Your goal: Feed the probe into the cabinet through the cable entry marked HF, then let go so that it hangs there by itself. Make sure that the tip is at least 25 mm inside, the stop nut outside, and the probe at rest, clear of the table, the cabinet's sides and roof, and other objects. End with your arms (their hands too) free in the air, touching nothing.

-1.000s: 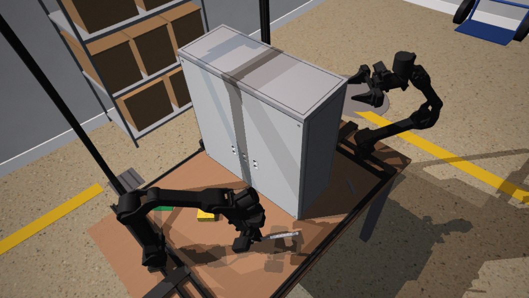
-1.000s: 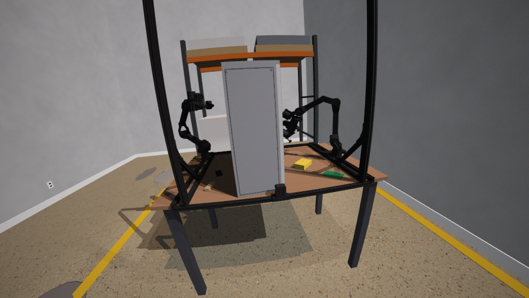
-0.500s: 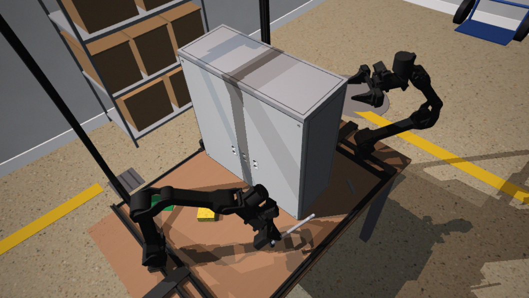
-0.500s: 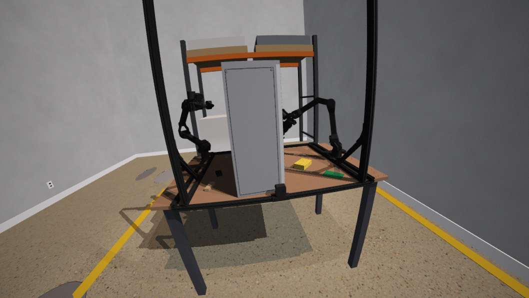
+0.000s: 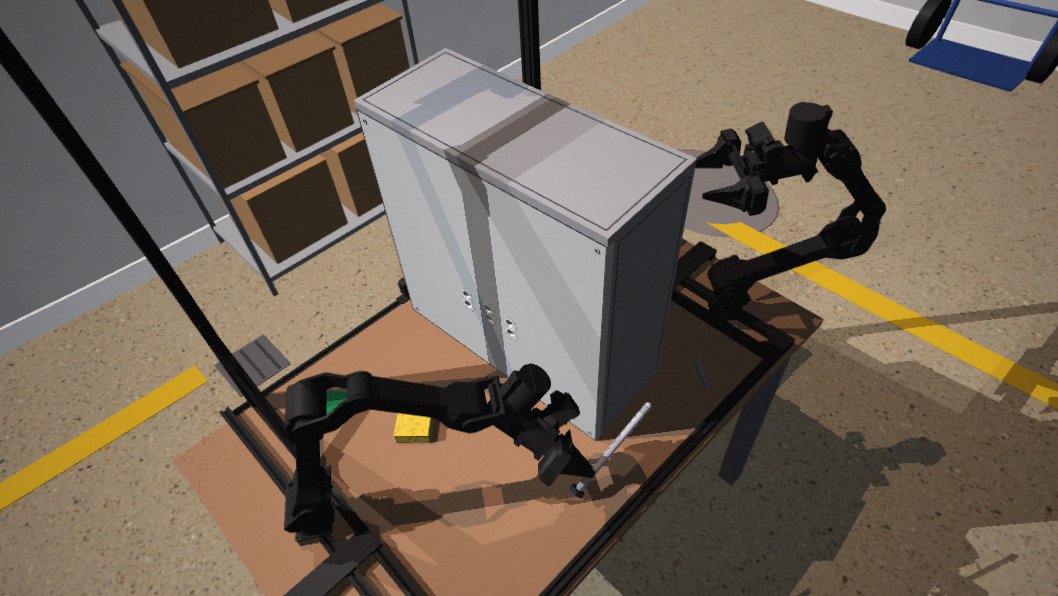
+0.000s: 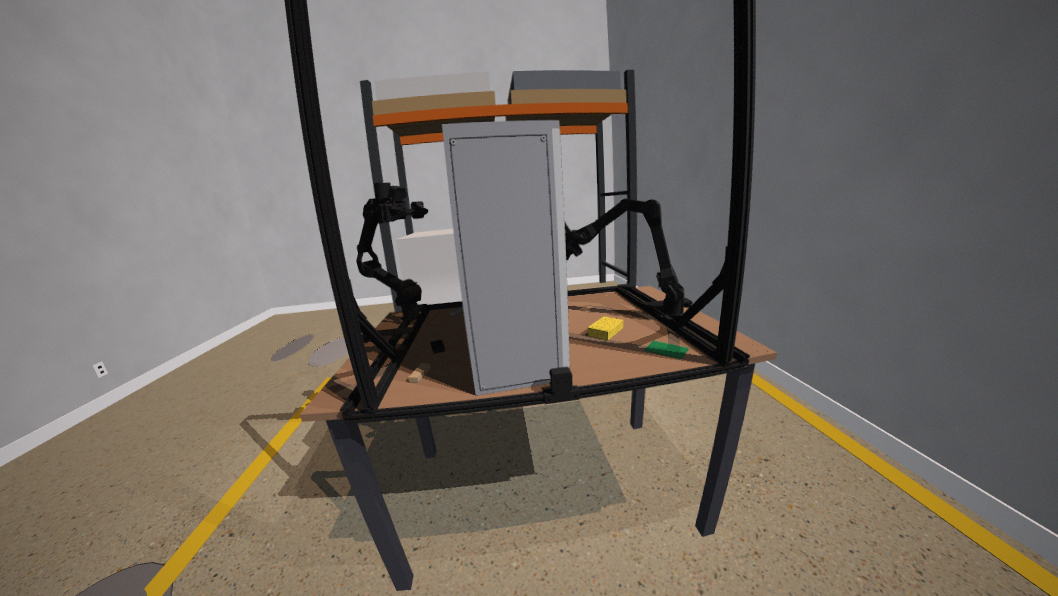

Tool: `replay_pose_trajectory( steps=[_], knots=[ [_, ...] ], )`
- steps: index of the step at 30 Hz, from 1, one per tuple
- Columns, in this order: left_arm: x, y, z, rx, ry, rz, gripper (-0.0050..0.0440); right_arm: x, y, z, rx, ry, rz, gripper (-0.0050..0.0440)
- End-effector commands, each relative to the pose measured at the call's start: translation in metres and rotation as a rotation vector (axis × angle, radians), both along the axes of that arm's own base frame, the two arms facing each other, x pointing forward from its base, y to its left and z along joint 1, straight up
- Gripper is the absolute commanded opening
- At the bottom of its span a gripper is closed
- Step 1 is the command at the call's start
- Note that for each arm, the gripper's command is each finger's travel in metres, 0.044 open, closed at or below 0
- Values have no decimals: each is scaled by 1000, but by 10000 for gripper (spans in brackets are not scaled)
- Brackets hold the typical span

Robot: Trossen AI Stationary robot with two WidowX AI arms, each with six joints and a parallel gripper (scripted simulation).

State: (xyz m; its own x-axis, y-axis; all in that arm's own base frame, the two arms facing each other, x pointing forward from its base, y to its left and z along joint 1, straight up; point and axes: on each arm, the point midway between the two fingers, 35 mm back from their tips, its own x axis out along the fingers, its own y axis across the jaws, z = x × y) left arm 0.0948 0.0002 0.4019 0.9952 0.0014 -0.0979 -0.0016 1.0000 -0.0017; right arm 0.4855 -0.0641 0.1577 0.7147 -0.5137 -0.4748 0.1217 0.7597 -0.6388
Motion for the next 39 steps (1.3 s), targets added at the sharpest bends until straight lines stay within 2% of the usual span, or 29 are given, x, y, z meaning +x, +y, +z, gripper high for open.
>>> replay_pose_trajectory(
  steps=[1, 7, 9, 22, 36, 39],
  knots=[
    [0, 0, 0, 2, 2, -2, 440, 14, -3, 3, -95, -6, 15, 0],
    [0, 0, 0, 2, 2, -2, 440, 30, -8, 10, -249, -13, 30, 0],
    [0, 0, 0, 2, 2, -2, 440, 30, -8, 10, -249, -13, 30, 0],
    [0, 0, 0, 2, 2, -2, 440, 53, -17, 24, -559, 10, 2, 0],
    [0, 0, 0, 2, 2, -2, 440, 59, -24, 32, -795, 74, -85, 0],
    [0, 0, 0, 2, 2, -2, 440, 58, -17, 27, -837, 132, -78, 0]
  ],
)
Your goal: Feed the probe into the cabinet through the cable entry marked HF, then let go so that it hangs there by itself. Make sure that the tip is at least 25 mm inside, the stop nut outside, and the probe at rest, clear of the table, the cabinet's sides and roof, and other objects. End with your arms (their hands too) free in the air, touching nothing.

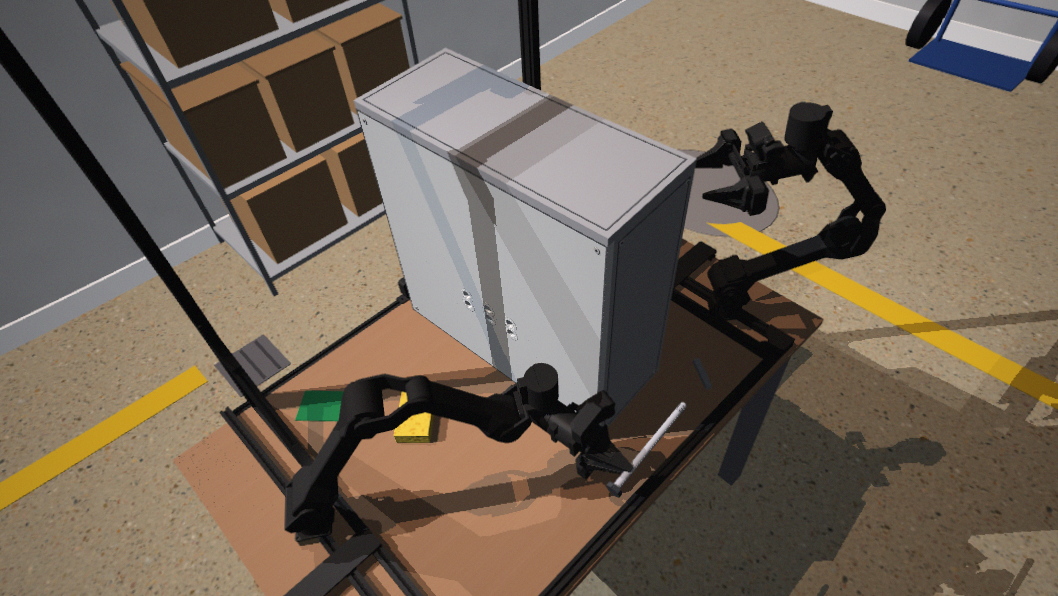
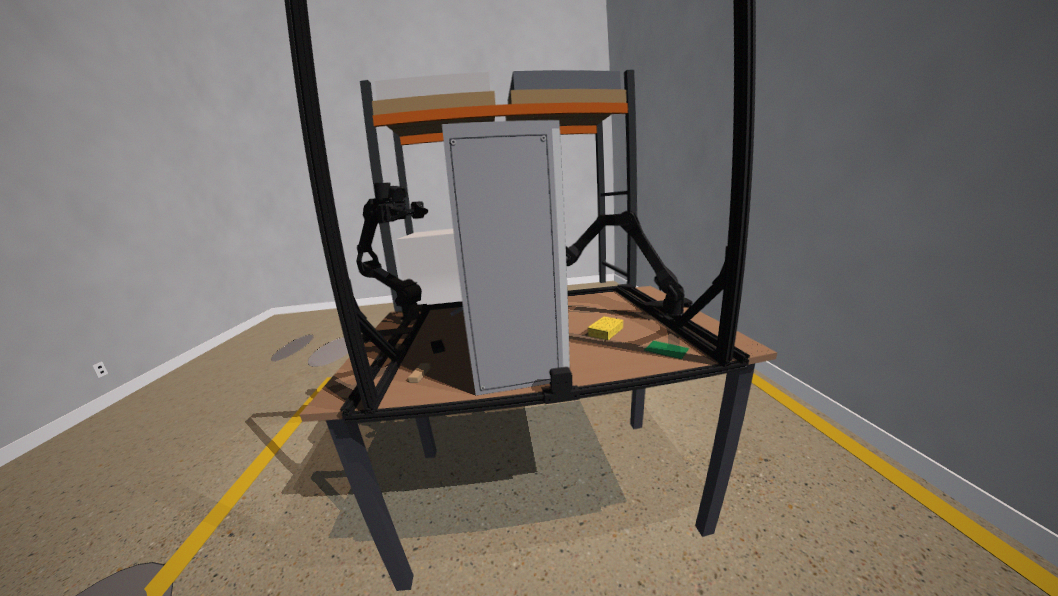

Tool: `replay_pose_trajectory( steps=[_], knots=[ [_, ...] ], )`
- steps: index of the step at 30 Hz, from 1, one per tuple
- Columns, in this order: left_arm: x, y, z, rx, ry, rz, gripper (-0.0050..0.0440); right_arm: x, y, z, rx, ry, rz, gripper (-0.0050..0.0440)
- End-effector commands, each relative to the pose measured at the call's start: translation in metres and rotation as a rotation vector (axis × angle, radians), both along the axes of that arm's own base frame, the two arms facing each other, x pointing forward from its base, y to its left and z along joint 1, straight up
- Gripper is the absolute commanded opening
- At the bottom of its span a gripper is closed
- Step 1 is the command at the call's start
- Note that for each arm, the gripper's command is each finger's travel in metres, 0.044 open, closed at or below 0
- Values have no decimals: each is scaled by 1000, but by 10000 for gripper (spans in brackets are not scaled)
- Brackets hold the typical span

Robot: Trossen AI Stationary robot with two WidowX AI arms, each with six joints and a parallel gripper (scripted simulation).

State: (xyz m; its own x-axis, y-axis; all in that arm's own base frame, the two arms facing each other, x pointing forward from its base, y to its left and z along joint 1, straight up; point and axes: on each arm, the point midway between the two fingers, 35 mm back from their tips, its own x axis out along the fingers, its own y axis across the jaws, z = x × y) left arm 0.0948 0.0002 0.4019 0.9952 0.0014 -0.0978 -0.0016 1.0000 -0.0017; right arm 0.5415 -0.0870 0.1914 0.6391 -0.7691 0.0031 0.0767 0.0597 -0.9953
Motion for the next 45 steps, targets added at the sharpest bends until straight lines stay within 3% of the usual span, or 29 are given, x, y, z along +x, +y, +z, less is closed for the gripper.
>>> replay_pose_trajectory(
  steps=[1, 45],
  knots=[
    [0, 0, 0, 2, 2, -2, 440, 1, 8, -9, -48, 59, -18, 0],
    [2, 0, 0, -5, 2, 2, 440, 1, 10, -10, -59, 77, -21, 0]
  ],
)
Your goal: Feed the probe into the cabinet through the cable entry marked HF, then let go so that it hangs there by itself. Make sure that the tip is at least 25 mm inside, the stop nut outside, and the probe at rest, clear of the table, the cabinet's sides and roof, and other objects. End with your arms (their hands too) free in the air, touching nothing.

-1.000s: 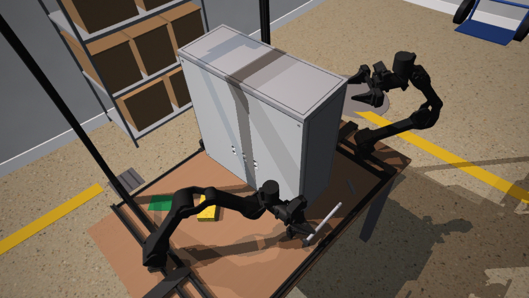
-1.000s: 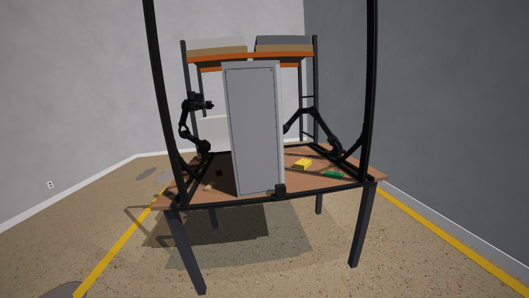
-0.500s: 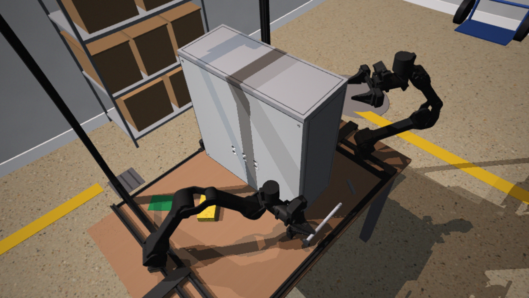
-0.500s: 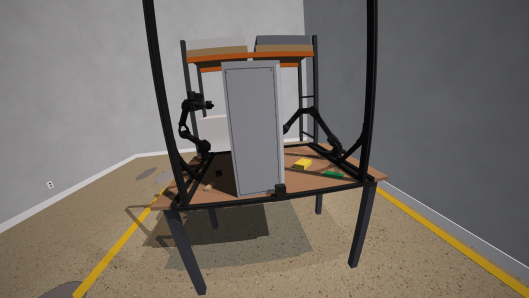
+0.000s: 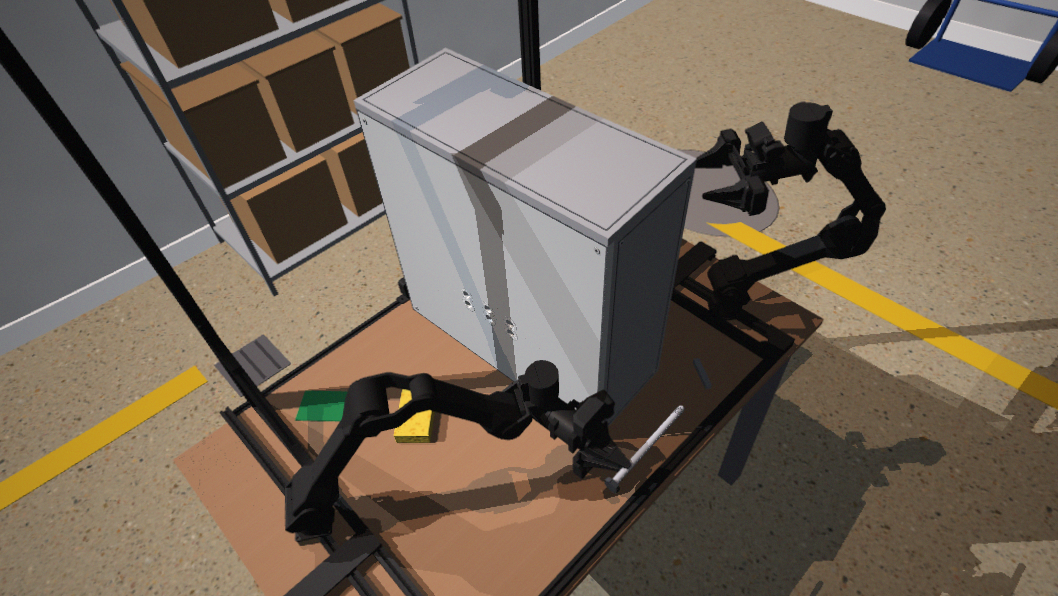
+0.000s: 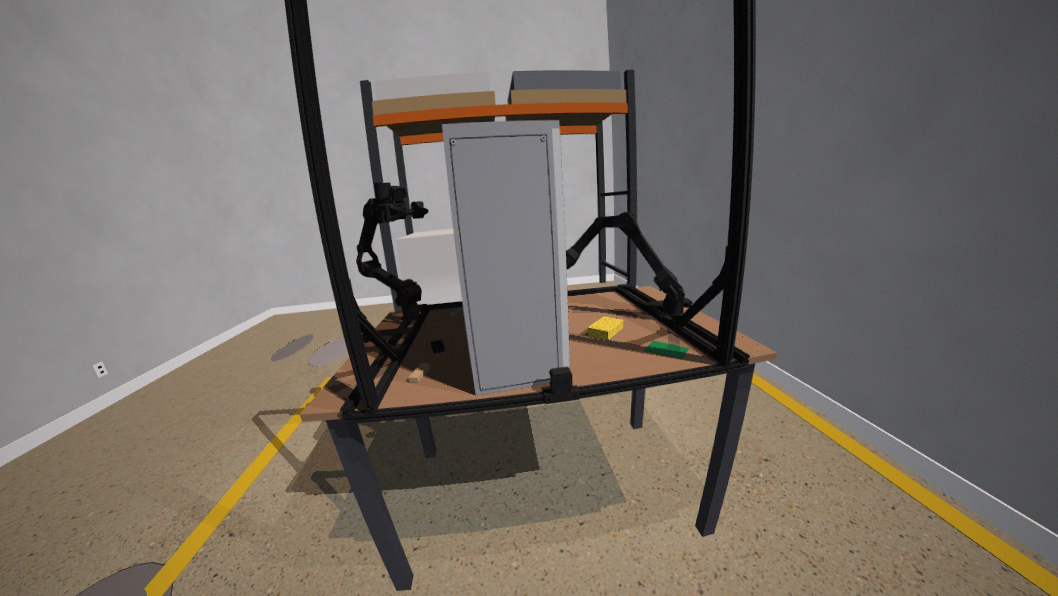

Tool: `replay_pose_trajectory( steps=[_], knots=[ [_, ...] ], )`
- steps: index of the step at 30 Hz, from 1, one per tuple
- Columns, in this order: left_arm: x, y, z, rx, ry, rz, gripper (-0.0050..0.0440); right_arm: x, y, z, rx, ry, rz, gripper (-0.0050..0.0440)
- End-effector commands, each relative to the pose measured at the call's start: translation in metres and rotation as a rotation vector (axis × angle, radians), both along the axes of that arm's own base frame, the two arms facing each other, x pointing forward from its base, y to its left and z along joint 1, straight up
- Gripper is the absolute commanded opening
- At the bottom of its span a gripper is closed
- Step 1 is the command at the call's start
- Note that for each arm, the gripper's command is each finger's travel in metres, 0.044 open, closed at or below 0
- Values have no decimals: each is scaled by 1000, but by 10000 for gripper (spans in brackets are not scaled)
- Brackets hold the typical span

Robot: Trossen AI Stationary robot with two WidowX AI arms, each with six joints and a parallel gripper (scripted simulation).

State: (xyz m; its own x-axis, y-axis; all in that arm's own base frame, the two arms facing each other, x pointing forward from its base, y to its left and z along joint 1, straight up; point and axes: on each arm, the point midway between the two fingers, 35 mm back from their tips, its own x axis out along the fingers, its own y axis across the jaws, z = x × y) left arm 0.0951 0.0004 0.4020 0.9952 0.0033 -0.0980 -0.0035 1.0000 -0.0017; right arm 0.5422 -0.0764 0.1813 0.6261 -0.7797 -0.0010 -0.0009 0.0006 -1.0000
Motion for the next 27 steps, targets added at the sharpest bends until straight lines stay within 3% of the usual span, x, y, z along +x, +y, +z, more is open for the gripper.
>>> replay_pose_trajectory(
  steps=[1, 27],
  knots=[
    [2, 0, 0, -7, 1, 1, 440, 0, 0, 0, -1, -1, -4, 0],
    [35, 5, 2, -101, -7, 51, 440, 0, 0, 0, -1, -1, -4, 0]
  ],
)
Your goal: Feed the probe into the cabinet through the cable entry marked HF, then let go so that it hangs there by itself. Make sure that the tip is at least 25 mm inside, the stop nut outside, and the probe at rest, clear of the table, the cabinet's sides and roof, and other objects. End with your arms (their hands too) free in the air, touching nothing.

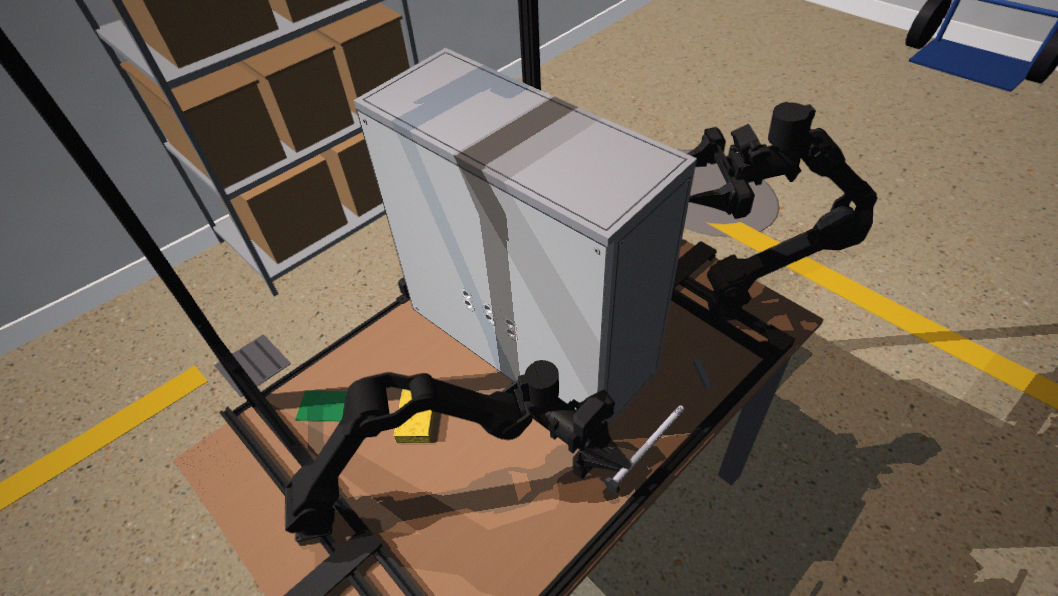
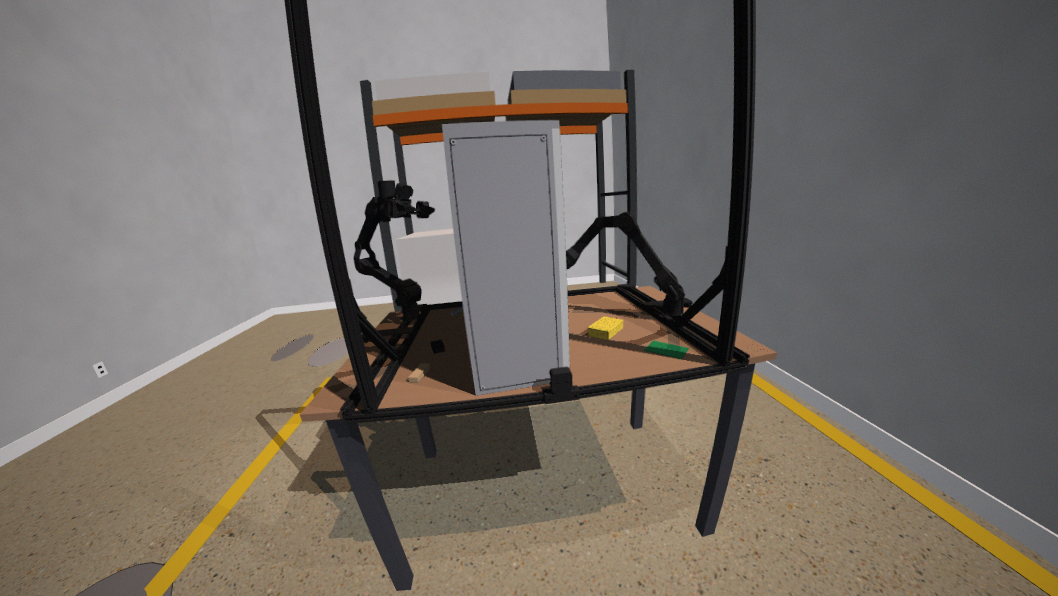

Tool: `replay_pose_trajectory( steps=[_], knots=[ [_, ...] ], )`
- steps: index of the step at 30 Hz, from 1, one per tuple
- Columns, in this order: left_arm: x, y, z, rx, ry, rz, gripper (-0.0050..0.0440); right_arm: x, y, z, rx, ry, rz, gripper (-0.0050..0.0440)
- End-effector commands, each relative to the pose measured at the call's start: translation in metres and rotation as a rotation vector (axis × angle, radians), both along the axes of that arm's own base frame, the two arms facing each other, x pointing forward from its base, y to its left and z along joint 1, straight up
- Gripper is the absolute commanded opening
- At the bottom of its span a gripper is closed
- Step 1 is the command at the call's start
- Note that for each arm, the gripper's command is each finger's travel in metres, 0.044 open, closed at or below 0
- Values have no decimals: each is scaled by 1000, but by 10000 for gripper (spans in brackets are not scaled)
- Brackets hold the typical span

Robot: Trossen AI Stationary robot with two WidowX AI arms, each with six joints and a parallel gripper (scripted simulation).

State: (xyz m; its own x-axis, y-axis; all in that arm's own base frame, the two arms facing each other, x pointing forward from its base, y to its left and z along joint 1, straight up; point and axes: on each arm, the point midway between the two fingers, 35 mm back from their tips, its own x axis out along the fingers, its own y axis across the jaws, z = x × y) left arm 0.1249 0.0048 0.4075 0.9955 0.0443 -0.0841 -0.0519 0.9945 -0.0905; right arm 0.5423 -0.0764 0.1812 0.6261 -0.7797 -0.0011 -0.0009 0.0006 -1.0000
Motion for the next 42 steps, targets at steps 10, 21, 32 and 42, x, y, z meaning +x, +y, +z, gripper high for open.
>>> replay_pose_trajectory(
  steps=[10, 21, 32, 42],
  knots=[
    [29, 8, 4, -103, -33, 41, 440, 0, 0, 0, -1, -1, -4, 0],
    [50, 18, 19, -205, -118, 76, 440, 0, 0, 0, -1, -1, -4, 0],
    [64, 33, 51, -335, -294, 90, 440, 0, 0, 0, -1, -1, -4, 0],
    [59, 38, 88, -415, -474, 58, 440, 0, 0, 0, -1, -1, -4, 0]
  ],
)
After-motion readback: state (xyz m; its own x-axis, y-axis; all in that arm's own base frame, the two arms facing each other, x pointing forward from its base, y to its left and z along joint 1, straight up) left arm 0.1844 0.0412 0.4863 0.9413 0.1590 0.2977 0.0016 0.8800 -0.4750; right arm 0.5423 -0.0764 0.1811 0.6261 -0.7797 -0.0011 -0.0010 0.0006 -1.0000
